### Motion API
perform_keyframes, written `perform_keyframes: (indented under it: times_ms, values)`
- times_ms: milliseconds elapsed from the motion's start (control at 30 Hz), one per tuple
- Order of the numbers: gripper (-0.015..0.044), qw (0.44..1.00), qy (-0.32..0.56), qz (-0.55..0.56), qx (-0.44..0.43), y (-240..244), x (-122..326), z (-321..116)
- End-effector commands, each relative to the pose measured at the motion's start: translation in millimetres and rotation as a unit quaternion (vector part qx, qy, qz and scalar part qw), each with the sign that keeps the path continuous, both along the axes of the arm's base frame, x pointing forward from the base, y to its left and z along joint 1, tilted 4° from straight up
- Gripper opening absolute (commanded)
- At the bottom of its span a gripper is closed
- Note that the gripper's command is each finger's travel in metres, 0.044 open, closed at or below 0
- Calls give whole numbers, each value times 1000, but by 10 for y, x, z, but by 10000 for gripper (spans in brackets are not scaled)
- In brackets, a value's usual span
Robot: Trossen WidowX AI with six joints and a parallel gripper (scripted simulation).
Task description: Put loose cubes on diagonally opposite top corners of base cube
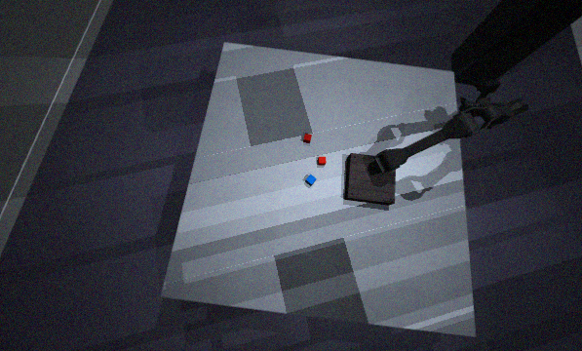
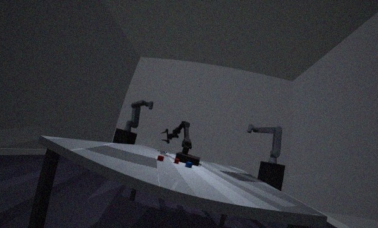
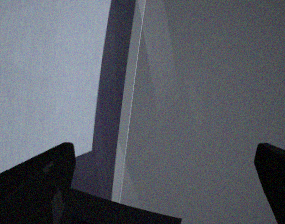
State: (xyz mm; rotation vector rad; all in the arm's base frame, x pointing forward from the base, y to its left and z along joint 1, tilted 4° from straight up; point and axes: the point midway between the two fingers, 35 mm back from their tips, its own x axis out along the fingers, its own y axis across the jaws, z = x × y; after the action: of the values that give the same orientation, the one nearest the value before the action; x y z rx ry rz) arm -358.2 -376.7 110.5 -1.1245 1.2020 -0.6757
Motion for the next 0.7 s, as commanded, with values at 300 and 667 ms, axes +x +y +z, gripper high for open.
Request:
perform_keyframes:
  times_ms: [300,667]
  values:
    - [265,982,-155,9,103,-465,943,62]
    - [265,919,-287,1,270,-826,2336,52]
